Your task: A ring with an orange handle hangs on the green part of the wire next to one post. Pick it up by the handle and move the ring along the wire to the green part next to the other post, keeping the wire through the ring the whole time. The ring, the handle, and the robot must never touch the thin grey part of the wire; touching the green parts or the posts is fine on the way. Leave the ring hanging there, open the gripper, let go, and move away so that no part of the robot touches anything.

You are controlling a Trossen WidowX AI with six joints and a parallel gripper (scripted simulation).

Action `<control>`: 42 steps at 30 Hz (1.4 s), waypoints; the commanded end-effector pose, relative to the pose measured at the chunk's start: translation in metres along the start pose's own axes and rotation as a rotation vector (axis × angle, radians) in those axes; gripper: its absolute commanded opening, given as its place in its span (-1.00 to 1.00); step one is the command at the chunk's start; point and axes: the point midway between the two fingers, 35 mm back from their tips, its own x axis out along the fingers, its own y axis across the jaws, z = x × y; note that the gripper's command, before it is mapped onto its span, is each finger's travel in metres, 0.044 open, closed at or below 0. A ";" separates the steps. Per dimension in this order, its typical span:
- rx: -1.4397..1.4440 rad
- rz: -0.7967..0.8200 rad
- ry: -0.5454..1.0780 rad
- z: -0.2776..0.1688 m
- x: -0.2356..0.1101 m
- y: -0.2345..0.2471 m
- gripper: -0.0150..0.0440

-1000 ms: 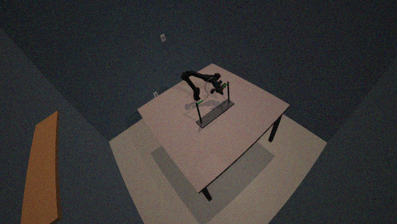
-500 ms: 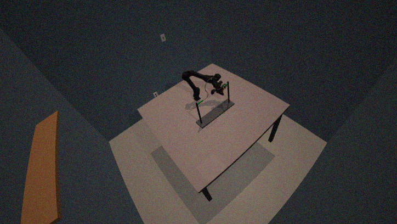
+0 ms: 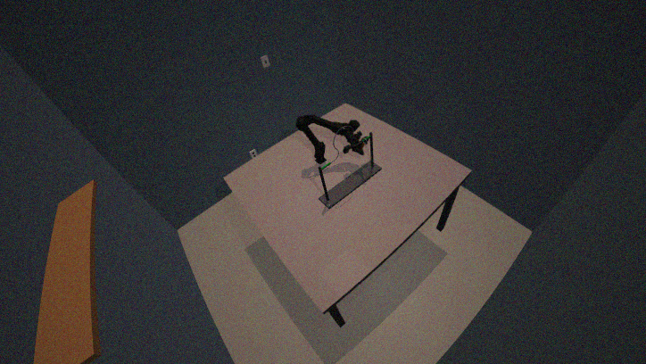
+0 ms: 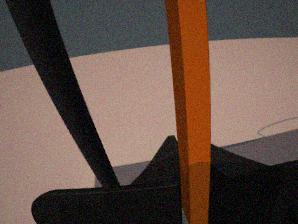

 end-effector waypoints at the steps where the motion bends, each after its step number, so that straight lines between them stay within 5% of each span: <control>1: 0.000 0.000 0.000 0.000 0.000 0.000 -0.64; 9: 0.000 0.000 0.001 0.000 -0.002 0.000 0.05; 24: 0.003 -0.003 0.003 -0.001 -0.049 0.000 0.05; 42: 0.003 -0.003 0.003 -0.001 -0.050 0.000 0.05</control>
